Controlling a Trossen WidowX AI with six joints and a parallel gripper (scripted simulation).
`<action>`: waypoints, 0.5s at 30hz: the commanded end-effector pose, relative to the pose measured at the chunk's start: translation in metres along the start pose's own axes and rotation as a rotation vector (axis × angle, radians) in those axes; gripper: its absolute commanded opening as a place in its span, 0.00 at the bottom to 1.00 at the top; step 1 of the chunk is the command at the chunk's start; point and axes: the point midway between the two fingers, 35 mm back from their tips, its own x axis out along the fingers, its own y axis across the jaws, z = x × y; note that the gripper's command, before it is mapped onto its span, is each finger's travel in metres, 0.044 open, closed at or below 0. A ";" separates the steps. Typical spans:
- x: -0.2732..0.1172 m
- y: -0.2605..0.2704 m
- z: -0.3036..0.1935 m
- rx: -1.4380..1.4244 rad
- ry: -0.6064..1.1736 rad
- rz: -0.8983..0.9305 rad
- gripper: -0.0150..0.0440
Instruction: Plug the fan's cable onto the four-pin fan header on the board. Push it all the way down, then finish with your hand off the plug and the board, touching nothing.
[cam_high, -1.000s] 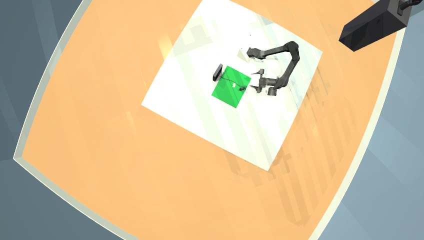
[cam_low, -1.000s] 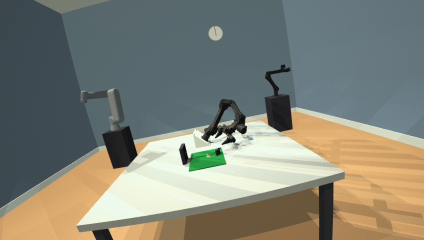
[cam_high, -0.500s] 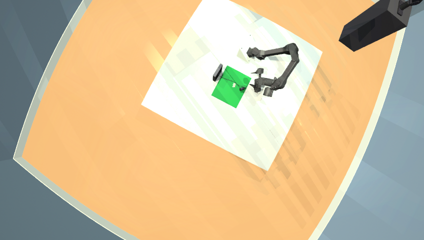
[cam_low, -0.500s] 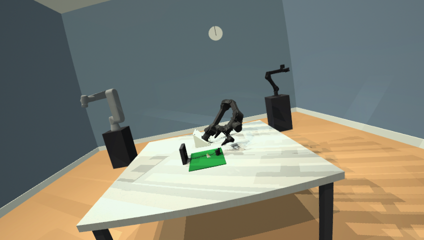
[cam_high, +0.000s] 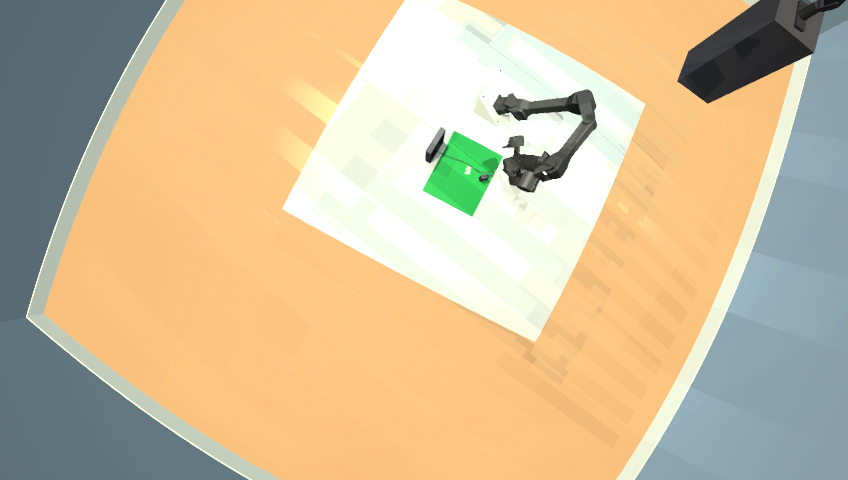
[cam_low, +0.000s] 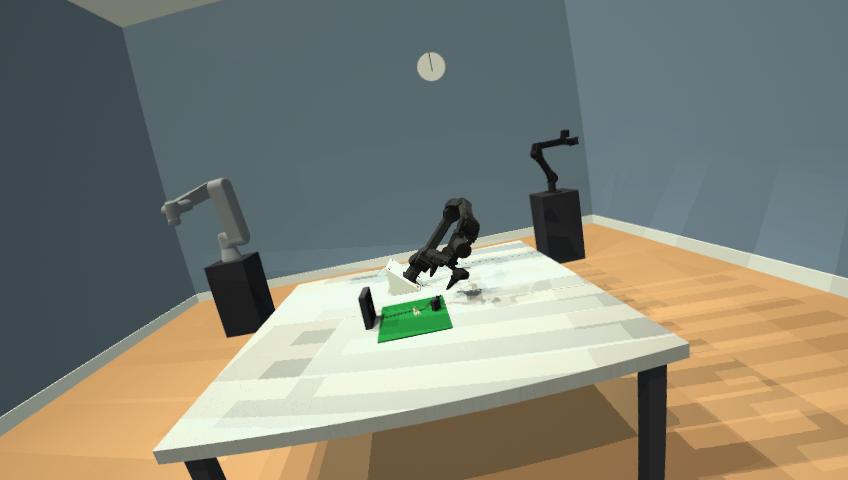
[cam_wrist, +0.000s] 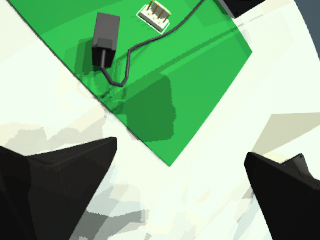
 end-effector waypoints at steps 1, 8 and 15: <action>-0.006 0.003 0.001 -0.026 0.067 0.055 1.00; -0.015 0.007 0.005 -0.061 0.162 0.162 1.00; -0.027 0.011 0.011 -0.093 0.231 0.285 1.00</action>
